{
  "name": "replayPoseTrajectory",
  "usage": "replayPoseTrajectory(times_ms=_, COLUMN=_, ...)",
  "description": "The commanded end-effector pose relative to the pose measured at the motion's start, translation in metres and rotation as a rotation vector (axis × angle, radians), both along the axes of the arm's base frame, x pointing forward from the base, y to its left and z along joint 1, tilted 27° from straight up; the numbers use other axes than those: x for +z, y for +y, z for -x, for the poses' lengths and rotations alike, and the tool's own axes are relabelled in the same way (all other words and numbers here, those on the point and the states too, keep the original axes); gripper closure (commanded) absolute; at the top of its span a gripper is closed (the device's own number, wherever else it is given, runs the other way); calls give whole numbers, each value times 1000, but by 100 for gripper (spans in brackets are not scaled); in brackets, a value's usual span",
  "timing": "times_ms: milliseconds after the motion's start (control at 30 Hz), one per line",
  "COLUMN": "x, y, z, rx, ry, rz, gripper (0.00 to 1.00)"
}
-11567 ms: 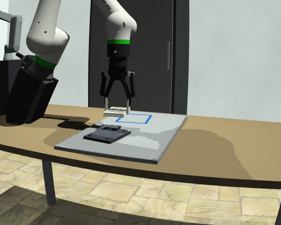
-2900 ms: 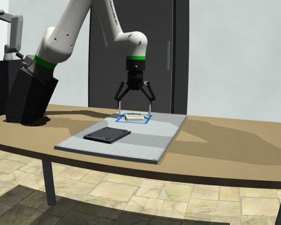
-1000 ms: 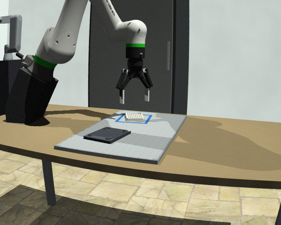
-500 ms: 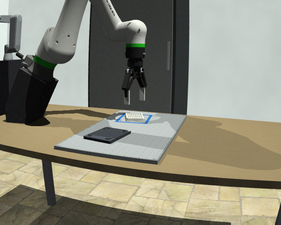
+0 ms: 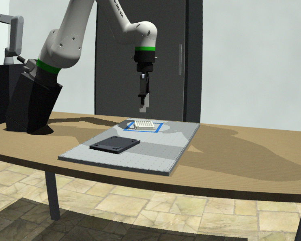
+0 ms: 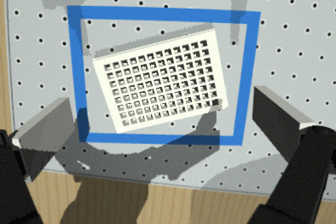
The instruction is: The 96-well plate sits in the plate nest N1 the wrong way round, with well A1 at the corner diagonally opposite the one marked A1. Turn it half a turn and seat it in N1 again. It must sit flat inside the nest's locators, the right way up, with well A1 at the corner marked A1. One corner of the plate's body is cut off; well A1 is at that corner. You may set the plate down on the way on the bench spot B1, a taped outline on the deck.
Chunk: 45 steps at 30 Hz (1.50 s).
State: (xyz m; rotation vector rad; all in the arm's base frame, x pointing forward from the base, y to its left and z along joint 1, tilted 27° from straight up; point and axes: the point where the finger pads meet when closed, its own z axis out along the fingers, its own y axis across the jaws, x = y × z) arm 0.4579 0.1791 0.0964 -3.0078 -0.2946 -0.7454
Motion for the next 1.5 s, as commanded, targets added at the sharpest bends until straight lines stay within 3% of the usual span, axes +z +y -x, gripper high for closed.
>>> replayPoseTrajectory(times_ms=0, x=0, y=0, z=0, rx=130, ry=3, rz=57, gripper=0)
replayPoseTrajectory(times_ms=133, x=0, y=0, z=0, rx=163, ry=0, rz=74, gripper=0)
replayPoseTrajectory(times_ms=1467, x=0, y=0, z=0, rx=1228, ry=-95, rz=620, gripper=0)
